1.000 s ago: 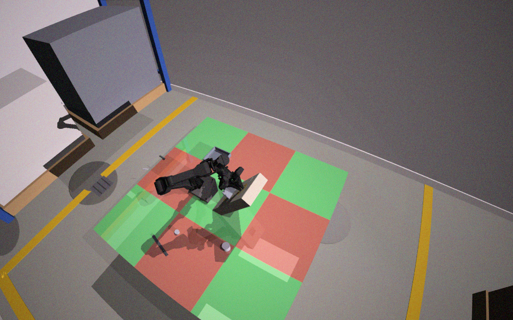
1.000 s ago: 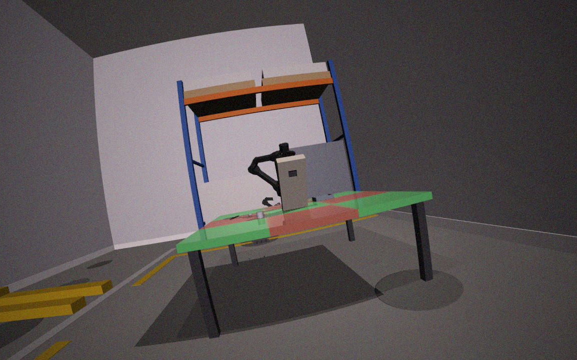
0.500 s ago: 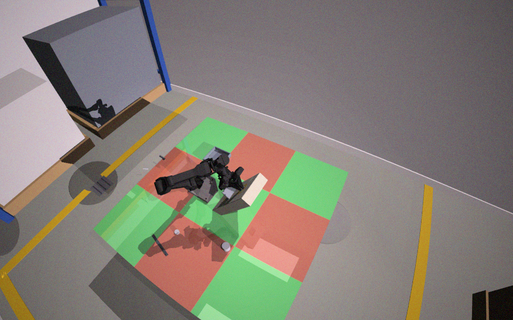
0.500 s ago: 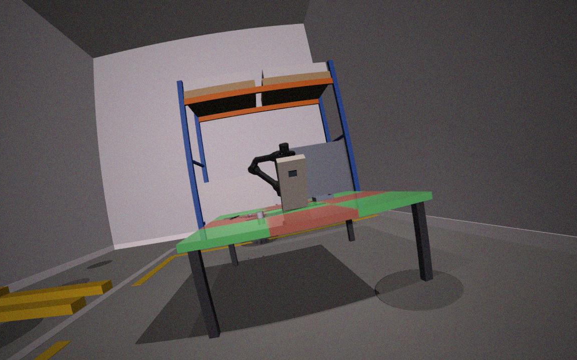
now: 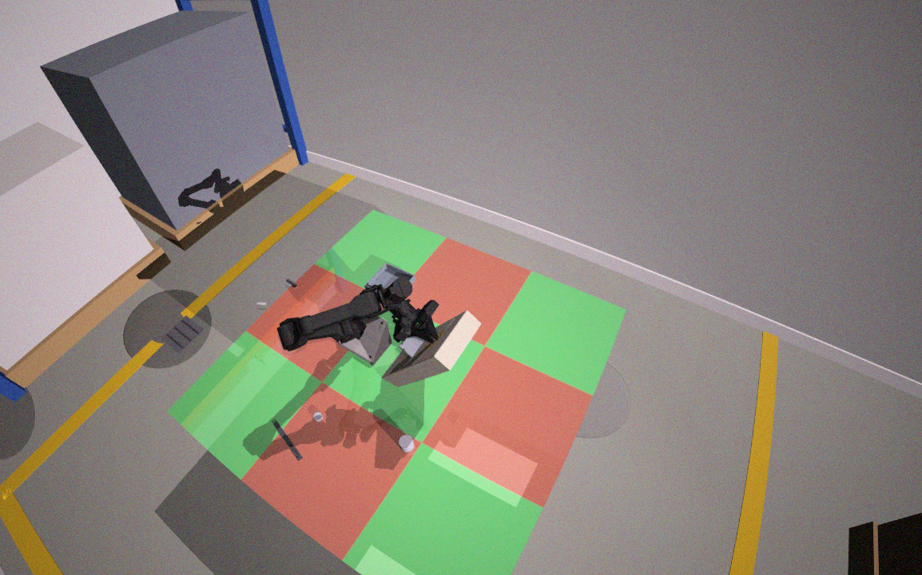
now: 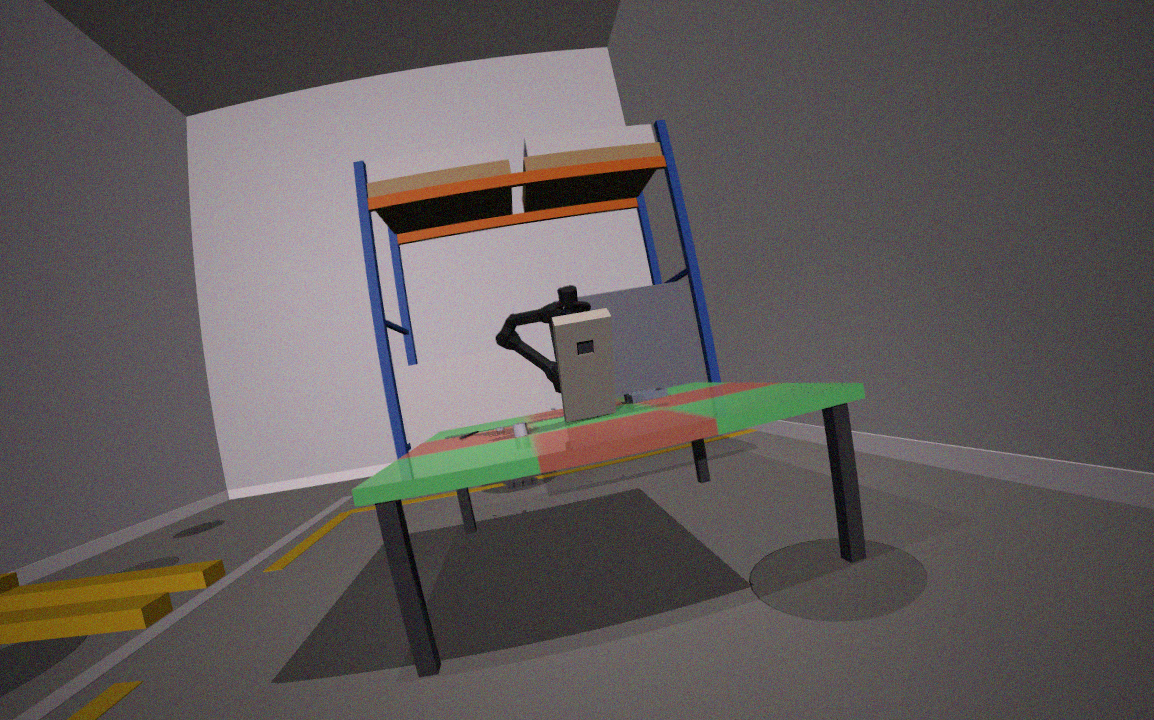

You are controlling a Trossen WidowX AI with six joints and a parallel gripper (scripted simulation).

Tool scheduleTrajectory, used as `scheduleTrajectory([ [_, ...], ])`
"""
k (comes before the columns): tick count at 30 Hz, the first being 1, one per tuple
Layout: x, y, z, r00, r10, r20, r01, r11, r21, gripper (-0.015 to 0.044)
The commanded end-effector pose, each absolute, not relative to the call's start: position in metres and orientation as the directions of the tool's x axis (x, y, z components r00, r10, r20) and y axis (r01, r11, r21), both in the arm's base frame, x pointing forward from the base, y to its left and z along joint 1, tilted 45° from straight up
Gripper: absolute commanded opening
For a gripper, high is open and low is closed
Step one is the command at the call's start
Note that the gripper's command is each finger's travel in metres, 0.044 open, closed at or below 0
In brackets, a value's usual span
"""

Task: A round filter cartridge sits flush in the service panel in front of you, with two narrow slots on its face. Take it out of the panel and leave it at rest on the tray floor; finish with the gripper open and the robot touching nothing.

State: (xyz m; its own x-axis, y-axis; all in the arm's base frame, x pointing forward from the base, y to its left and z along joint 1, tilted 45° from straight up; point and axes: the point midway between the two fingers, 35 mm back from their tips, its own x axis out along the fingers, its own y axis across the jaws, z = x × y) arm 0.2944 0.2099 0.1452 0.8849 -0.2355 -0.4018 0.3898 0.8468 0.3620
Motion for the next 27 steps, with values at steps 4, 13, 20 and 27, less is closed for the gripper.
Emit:
scheduleTrajectory([
  [4,0.2988,0.209,0.1405,0.882,-0.235,-0.409,0.391,0.849,0.356,0.0099],
  [13,0.3014,0.2083,0.1393,0.882,-0.235,-0.408,0.391,0.849,0.356,0.0099],
  [20,0.3036,0.2077,0.1383,0.882,-0.235,-0.408,0.391,0.849,0.356,0.0099],
  [27,0.3053,0.2073,0.1376,0.882,-0.235,-0.408,0.391,0.849,0.356,0.0099],
])
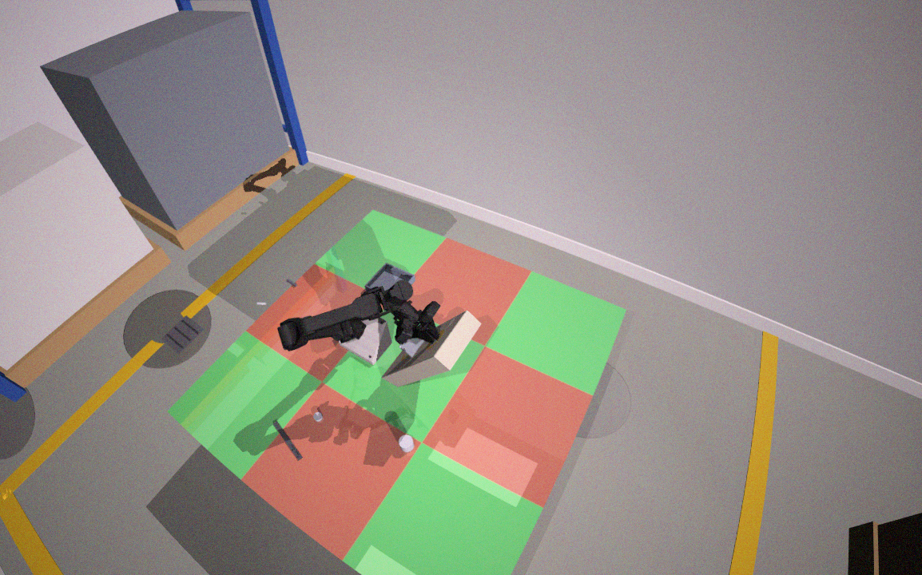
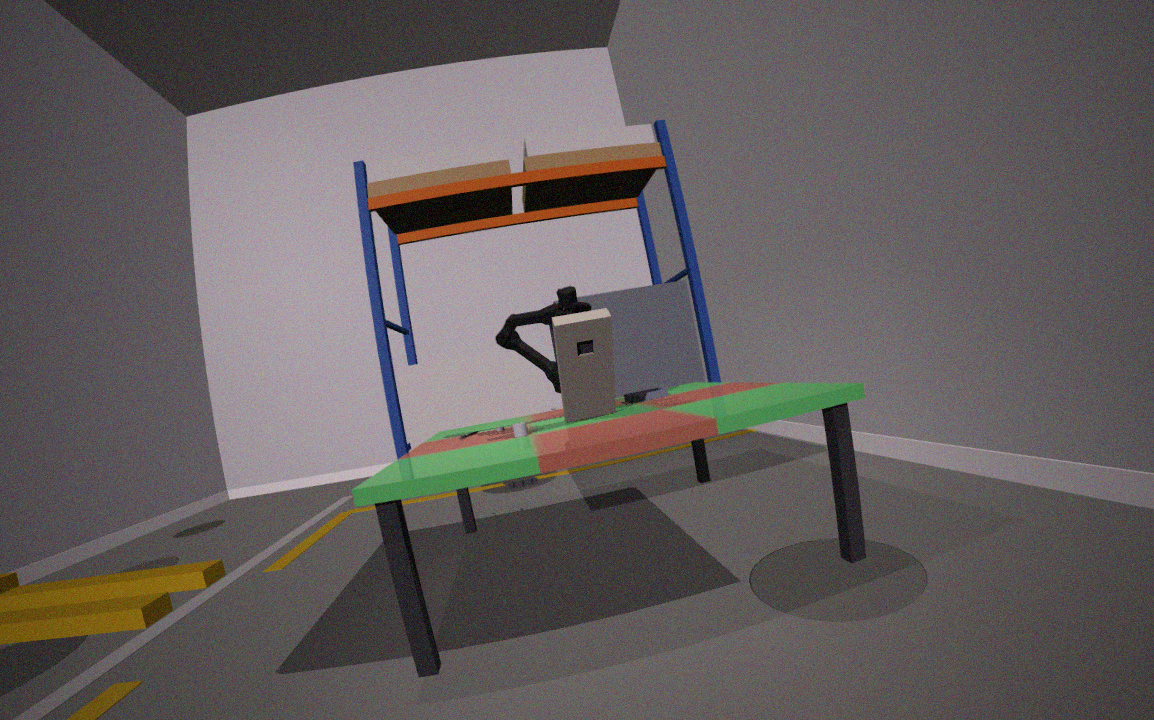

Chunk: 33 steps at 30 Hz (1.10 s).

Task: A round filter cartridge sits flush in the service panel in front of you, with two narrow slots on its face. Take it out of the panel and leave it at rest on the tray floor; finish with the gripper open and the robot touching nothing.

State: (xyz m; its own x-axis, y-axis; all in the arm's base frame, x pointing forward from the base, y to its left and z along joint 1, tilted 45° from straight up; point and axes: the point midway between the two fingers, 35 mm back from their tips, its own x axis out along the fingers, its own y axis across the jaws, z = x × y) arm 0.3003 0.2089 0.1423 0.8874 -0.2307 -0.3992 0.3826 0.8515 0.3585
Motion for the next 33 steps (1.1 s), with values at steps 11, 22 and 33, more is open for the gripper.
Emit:
scheduleTrajectory([
  [11,0.3069,0.2068,0.1369,0.882,-0.235,-0.408,0.391,0.849,0.356,0.0099],
  [22,0.3007,0.209,0.1419,0.889,-0.229,-0.397,0.379,0.854,0.357,0.0045],
  [33,0.3067,0.207,0.1372,0.883,-0.234,-0.407,0.331,0.925,0.188,0.0],
])
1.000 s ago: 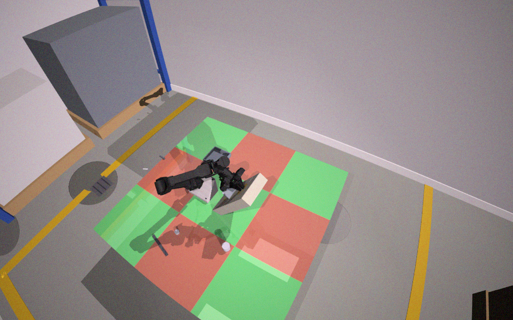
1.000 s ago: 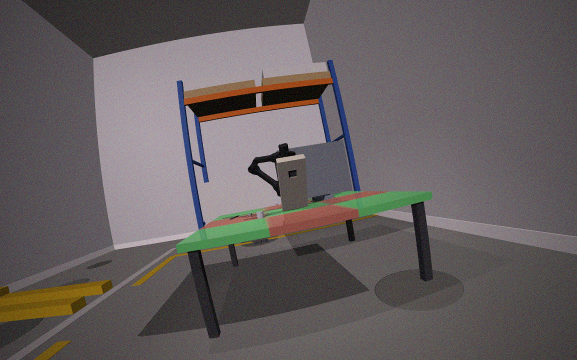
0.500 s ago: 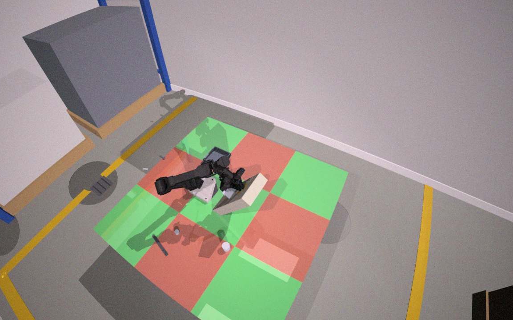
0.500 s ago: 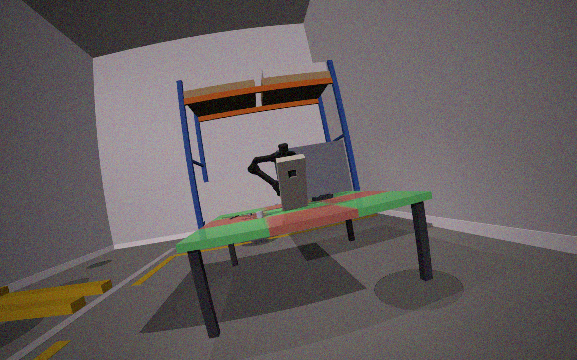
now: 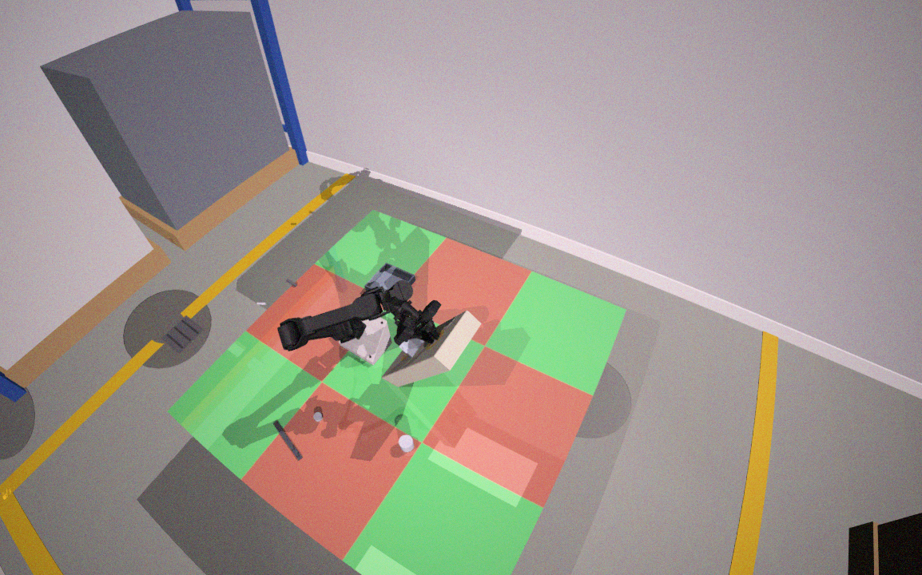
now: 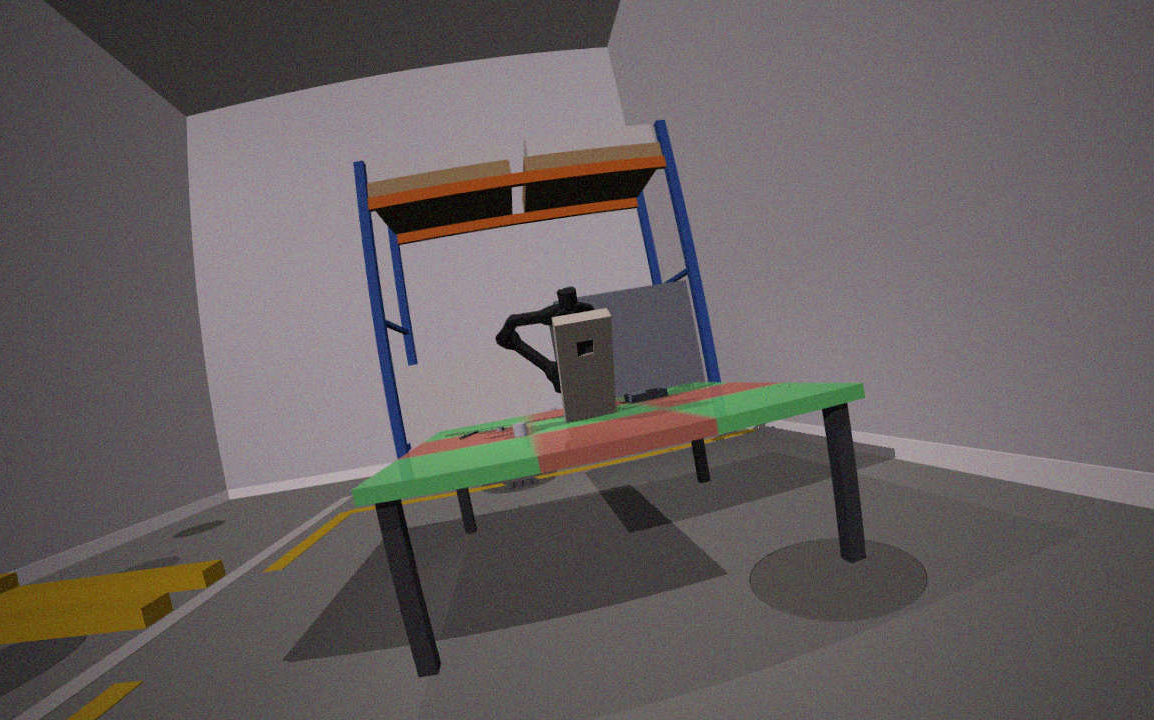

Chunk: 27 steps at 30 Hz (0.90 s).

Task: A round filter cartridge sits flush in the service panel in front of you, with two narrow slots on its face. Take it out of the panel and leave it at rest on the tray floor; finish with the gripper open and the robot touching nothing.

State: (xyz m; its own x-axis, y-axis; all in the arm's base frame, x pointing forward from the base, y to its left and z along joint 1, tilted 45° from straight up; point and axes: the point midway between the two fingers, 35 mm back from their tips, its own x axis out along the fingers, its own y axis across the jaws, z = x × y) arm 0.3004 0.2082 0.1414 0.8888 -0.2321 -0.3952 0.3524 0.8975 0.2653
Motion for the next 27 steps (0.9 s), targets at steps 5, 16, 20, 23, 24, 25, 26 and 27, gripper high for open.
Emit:
scheduleTrajectory([
  [5,0.3078,0.2066,0.1365,0.882,-0.235,-0.408,0.27,0.963,0.029,0.0],
  [16,0.3077,0.2066,0.1365,0.882,-0.235,-0.408,0.106,0.943,-0.314,0.0],
  [20,0.3075,0.2067,0.1366,0.882,-0.235,-0.408,0.041,0.902,-0.431,0.0],
  [23,0.3074,0.2067,0.1367,0.882,-0.235,-0.408,-0.009,0.859,-0.512,0.0],
  [24,0.3073,0.2067,0.1367,0.882,-0.235,-0.408,-0.025,0.842,-0.538,0.0],
  [25,0.3072,0.2068,0.1367,0.882,-0.235,-0.408,-0.041,0.825,-0.564,0.0],
  [26,0.3072,0.2068,0.1368,0.882,-0.235,-0.408,-0.058,0.806,-0.589,0.0],
  [27,0.3071,0.2068,0.1368,0.882,-0.235,-0.408,-0.074,0.787,-0.613,0.0],
])
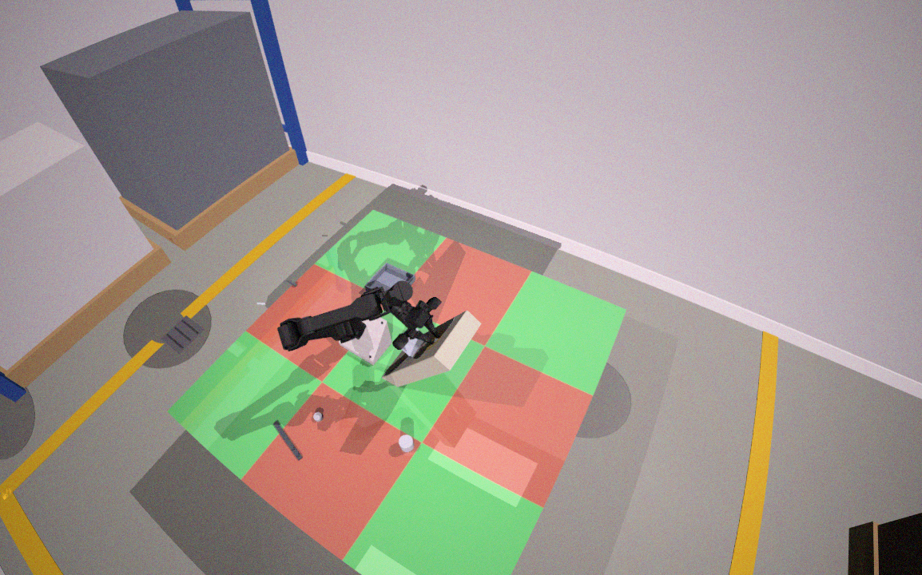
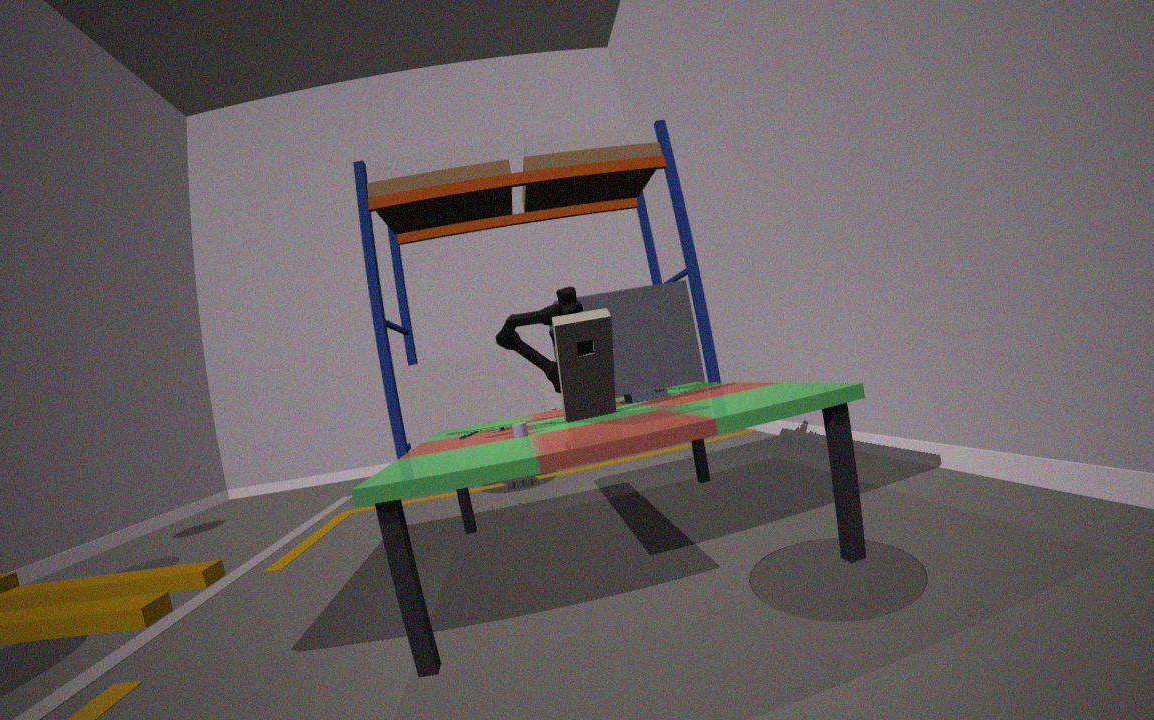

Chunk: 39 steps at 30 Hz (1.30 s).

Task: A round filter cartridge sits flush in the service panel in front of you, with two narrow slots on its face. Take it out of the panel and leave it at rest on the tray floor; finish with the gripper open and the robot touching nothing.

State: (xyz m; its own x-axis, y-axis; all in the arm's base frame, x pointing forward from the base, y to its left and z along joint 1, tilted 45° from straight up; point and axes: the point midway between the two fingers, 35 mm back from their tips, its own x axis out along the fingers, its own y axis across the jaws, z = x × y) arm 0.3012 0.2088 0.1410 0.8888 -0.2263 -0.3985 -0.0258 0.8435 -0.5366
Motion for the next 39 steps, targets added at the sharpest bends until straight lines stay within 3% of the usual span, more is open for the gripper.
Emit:
scheduleTrajectory([
  [1,0.3071,0.2068,0.1368,0.882,-0.235,-0.408,-0.09,0.767,-0.636,0.0],
  [12,0.3064,0.207,0.1371,0.882,-0.235,-0.408,-0.246,0.509,-0.825,0.0],
  [18,0.3073,0.2067,0.1368,0.882,-0.235,-0.408,-0.204,0.591,-0.78,0.0],
  [39,0.3073,0.2067,0.1368,0.882,-0.235,-0.408,-0.204,0.591,-0.78,0.0],
])
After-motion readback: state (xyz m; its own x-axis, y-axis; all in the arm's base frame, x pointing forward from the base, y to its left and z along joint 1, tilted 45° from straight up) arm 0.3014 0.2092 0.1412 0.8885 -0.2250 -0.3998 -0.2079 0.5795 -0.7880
